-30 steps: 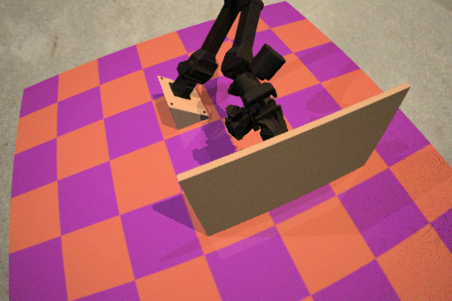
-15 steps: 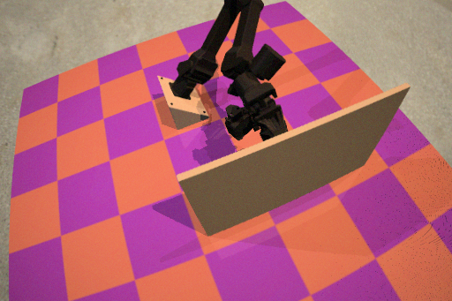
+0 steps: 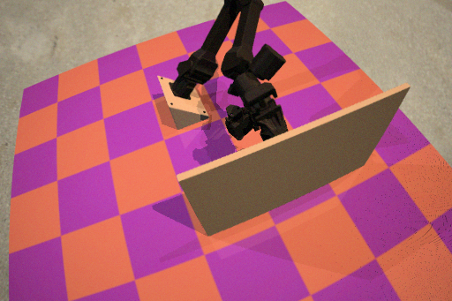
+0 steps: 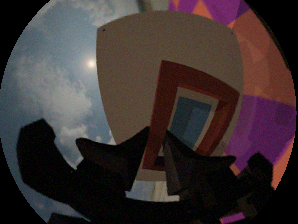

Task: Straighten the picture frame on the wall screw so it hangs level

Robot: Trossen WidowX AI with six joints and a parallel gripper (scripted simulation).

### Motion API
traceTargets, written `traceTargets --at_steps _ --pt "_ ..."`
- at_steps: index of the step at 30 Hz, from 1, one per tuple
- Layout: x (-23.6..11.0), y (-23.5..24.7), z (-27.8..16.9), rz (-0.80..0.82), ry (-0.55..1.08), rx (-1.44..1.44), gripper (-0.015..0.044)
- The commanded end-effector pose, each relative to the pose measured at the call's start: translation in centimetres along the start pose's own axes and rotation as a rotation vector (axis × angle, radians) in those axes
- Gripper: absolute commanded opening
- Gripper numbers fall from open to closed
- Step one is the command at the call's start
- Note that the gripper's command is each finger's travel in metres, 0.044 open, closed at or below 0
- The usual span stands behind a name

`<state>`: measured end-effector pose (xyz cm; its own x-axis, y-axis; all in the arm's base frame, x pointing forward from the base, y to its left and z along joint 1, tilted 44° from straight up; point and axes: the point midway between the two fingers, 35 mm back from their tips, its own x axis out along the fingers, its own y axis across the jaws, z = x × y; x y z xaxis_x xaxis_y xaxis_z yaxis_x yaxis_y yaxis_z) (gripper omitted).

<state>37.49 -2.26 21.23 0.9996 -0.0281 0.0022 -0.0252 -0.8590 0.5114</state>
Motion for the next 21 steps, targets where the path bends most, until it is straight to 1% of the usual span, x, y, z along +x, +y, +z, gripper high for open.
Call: traceTargets --at_steps 1,21 --pt "0.01 0.22 -0.11 0.01 0.0 0.006 0.0" --pt "0.01 0.33 -0.32 0.01 0.0 0.006 0.0"
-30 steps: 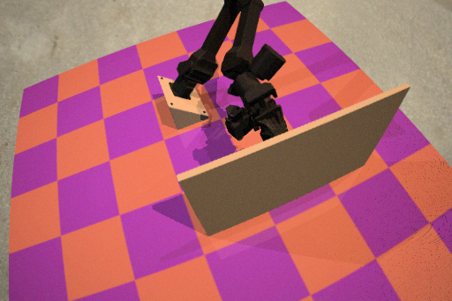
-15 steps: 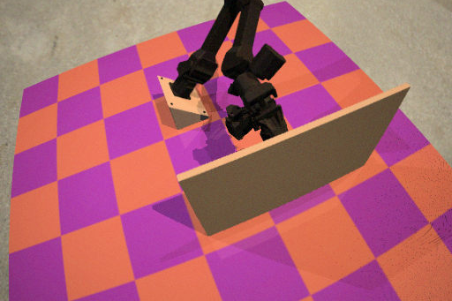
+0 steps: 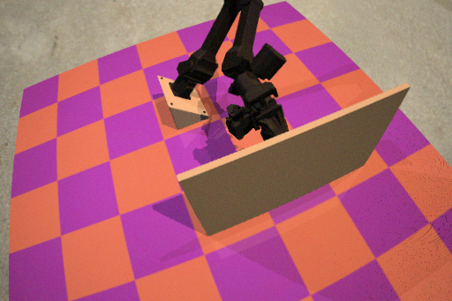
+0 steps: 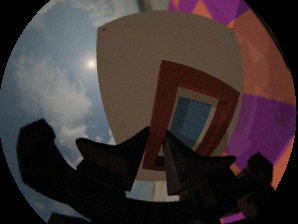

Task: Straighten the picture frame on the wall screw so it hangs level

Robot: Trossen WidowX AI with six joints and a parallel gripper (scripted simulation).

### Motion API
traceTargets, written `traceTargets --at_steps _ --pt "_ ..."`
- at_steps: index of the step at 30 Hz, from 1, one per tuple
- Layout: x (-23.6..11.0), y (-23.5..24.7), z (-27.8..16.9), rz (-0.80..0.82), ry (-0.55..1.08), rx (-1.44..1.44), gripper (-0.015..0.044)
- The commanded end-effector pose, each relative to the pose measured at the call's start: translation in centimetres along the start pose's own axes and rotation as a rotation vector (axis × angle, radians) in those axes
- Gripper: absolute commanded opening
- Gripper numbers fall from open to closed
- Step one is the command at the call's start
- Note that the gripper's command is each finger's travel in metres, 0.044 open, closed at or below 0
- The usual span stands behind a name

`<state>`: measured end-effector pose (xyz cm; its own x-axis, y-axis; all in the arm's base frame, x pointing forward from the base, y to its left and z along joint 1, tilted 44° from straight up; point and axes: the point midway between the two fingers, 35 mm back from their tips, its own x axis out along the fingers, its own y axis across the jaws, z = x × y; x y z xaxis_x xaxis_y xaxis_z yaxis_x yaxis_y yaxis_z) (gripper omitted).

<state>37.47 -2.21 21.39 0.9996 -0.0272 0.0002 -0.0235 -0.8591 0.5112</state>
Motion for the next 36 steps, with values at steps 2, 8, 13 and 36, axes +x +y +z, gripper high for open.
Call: traceTargets --at_steps 2,8,13,36 --pt "0.02 0.28 -0.22 0.011 0.001 0.006 0.0" --pt "0.02 0.29 -0.48 0.012 0.001 0.006 0.0" --pt "0.02 0.17 -0.59 0.012 0.001 0.006 0.0" --pt "0.02 0.23 -0.65 0.012 0.001 0.006 0.0"
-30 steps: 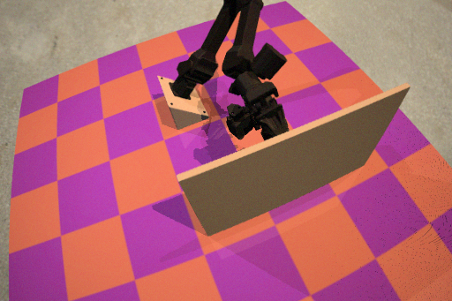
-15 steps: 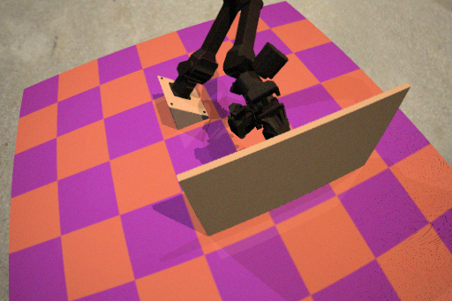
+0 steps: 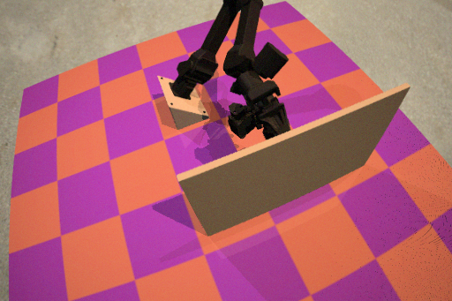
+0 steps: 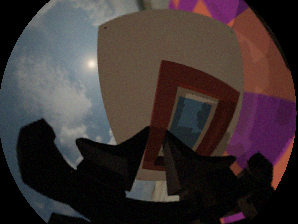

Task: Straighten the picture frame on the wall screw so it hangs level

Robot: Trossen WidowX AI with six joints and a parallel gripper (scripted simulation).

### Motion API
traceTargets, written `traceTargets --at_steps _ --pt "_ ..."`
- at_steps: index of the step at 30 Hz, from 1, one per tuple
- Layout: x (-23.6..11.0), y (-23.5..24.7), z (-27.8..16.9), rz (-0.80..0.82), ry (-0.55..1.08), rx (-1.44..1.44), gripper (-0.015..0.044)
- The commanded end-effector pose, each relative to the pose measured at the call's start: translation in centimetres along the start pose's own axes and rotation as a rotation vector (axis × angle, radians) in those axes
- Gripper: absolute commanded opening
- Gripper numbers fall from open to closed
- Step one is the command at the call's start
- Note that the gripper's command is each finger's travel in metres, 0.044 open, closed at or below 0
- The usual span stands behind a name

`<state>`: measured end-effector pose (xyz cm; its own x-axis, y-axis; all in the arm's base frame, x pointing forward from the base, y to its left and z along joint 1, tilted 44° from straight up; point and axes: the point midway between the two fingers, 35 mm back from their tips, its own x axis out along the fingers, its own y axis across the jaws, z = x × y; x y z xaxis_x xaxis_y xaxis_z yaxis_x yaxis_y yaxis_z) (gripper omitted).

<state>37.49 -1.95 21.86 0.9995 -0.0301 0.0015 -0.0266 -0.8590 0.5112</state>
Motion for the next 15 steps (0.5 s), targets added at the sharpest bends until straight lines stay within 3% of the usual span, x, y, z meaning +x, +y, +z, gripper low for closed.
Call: traceTargets --at_steps 1,15 --pt "0.01 0.2 -0.12 0.008 0.002 0.006 0.0" --pt "0.02 -0.02 -0.13 0.008 0.002 0.006 0.0"
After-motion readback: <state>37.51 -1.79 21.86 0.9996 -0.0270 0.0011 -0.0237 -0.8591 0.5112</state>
